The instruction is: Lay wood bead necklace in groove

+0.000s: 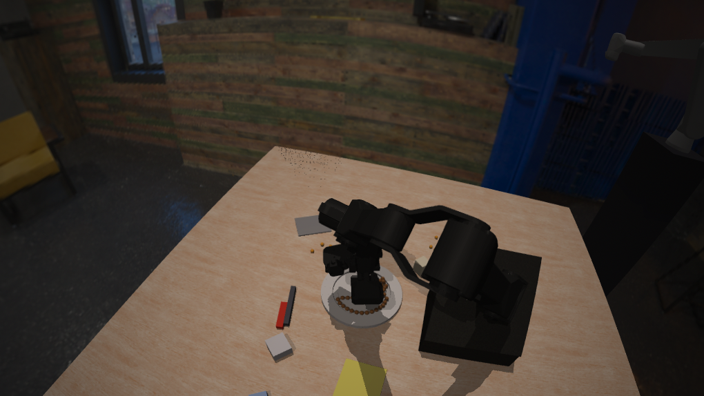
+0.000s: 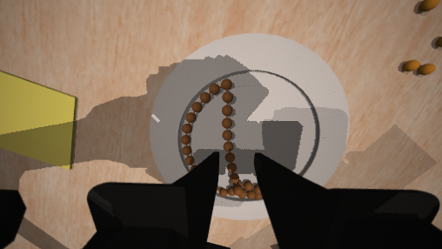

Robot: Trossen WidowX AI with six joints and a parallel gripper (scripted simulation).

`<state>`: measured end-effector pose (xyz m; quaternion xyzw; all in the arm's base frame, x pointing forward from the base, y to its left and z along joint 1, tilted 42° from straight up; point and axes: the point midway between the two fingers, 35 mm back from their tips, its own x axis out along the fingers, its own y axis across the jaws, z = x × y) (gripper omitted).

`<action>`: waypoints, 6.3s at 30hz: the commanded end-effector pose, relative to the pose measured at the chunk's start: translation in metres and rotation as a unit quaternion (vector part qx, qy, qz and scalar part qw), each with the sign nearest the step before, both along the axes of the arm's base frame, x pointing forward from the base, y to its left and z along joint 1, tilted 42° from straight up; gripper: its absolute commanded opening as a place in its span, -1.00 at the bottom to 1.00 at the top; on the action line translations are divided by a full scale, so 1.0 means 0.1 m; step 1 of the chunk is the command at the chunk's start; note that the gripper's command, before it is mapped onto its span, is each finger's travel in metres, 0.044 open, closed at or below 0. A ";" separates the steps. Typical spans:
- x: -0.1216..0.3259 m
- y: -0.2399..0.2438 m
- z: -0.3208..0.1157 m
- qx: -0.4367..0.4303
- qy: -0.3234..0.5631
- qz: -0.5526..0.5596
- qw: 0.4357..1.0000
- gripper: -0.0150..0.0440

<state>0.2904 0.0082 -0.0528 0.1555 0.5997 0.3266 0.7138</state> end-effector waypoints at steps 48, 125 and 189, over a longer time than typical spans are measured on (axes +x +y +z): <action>0.42 0.34 -0.08 -0.013 -0.184 0.213 0.959 -0.08; 0.61 0.27 -0.08 -0.015 -0.187 0.214 0.959 0.31; -0.53 -0.16 -0.07 0.025 0.228 -0.256 0.939 -0.08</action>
